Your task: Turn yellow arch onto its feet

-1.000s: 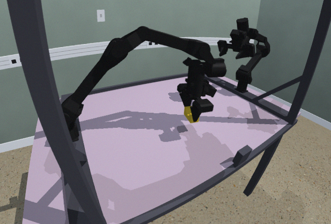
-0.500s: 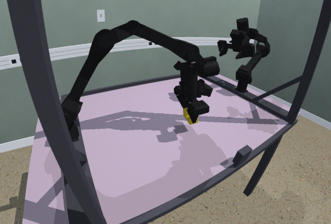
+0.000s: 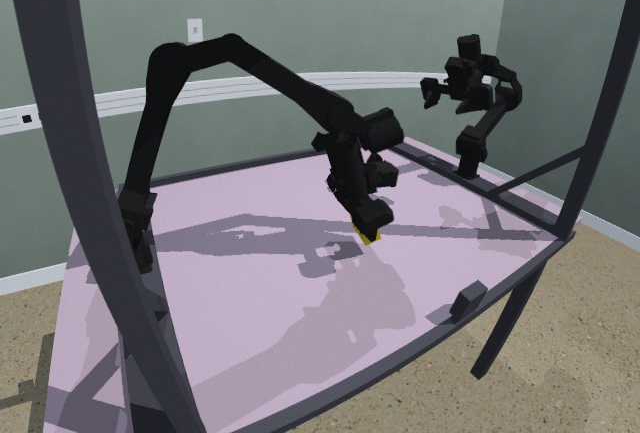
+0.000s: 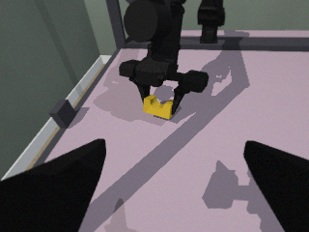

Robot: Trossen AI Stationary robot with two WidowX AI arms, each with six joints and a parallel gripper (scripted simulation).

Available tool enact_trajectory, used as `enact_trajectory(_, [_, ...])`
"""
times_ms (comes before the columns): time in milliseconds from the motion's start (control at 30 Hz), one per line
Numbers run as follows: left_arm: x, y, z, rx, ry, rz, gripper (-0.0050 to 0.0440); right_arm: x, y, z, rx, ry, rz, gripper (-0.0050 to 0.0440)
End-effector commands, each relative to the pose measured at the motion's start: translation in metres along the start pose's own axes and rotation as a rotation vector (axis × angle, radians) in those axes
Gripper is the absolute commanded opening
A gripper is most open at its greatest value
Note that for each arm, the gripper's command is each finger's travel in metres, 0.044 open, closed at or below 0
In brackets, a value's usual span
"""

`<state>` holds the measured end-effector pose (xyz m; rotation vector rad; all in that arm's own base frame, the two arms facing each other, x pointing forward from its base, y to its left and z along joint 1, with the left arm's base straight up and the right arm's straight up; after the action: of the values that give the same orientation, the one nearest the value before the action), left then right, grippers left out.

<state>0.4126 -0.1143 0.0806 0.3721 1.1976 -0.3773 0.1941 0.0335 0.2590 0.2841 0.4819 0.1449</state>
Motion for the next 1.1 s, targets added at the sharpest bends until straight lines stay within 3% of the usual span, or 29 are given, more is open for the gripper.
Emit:
enact_trajectory(0, [-0.012, -0.002, 0.002, 0.008, -0.116, 0.034, 0.0287, -0.004, 0.003, 0.006, -0.002, -0.018, 0.008, 0.04])
enact_trajectory(167, [-0.011, -0.003, -0.001, 0.008, -0.149, 0.042, 0.0287, -0.004, 0.003, 0.006, -0.002, -0.018, 0.008, 0.04])
enact_trajectory(900, [0.003, -0.009, -0.028, 0.009, -0.462, 0.123, 0.0287, -0.004, 0.003, 0.006, -0.002, -0.018, 0.008, 0.04])
enact_trajectory(1067, [0.015, -0.012, -0.038, 0.009, -0.51, 0.136, 0.0287, -0.004, 0.003, 0.006, -0.002, -0.018, 0.008, 0.04])
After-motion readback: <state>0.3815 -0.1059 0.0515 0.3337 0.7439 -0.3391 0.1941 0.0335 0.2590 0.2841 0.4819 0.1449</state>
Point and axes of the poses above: on each arm, the point midway between the two fingers, 35 mm back from their tips, its own x axis out along the fingers, its own y axis across the jaws, z = x × y, the point moved 3 cm from there along -x, back along the fingers, and after that the axes turned 14 degrees about x, right-handed, at the moved point
